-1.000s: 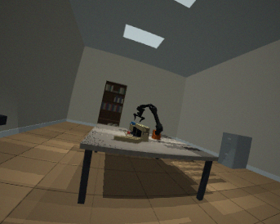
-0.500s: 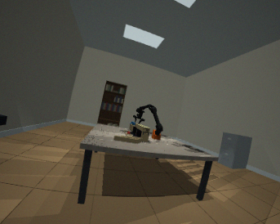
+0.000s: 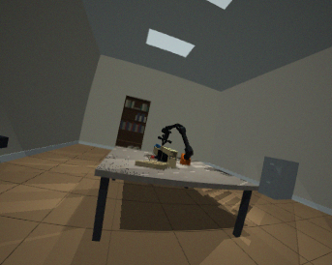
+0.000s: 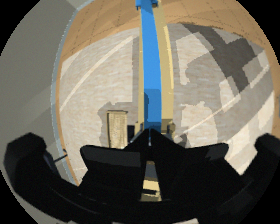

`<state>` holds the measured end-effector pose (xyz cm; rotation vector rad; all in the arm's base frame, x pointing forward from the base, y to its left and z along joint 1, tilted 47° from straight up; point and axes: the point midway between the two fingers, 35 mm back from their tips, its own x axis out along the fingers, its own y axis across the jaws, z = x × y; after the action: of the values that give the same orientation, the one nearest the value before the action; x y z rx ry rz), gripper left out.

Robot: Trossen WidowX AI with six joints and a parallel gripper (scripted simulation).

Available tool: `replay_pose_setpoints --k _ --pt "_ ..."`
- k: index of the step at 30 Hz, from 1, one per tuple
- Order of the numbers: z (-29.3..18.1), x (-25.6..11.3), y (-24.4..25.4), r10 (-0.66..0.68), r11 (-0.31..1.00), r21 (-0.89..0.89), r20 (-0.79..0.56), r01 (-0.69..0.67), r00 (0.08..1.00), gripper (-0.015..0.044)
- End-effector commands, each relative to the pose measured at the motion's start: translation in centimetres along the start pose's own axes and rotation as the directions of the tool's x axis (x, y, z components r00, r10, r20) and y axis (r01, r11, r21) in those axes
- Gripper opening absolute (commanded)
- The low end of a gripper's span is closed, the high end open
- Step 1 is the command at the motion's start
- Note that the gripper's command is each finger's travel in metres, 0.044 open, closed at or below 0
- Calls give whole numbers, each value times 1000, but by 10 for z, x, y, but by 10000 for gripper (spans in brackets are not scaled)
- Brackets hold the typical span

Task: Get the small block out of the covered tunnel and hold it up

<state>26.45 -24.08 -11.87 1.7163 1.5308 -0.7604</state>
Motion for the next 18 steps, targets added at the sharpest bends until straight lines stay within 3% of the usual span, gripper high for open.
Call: replay_pose_setpoints --k 1,6,18 --pt "0 0 0 -1 1000 0 0 1 1000 0" --pt "2 2 0 0 1000 0 0 0 1000 0" --pt "3 -14 3 3 1000 1 2 -3 1000 315"
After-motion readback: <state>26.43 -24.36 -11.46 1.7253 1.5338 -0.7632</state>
